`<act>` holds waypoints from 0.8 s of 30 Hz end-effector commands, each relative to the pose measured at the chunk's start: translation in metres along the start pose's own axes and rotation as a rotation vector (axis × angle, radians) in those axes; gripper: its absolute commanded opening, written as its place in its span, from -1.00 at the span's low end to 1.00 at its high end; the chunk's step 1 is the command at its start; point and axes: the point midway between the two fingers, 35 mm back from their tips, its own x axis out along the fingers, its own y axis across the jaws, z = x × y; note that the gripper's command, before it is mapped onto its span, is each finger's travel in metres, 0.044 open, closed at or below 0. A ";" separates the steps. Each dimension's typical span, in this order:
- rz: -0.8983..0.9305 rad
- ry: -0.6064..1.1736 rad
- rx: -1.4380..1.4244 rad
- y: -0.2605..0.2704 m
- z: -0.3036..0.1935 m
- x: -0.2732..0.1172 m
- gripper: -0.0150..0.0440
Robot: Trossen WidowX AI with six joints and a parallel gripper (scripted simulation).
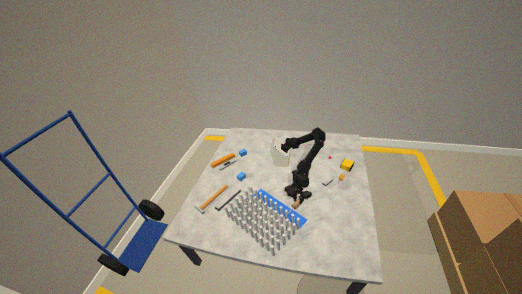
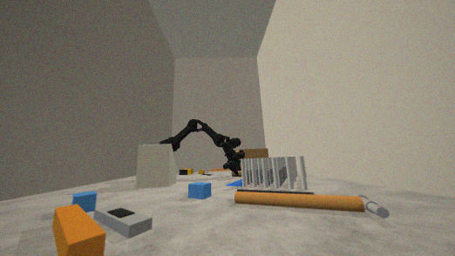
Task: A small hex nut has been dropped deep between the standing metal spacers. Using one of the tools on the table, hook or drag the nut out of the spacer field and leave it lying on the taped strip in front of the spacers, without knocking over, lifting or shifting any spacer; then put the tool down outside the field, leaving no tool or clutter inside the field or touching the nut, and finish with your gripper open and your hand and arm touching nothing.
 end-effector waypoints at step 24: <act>-0.001 -0.002 0.006 0.000 -0.020 -0.006 -0.49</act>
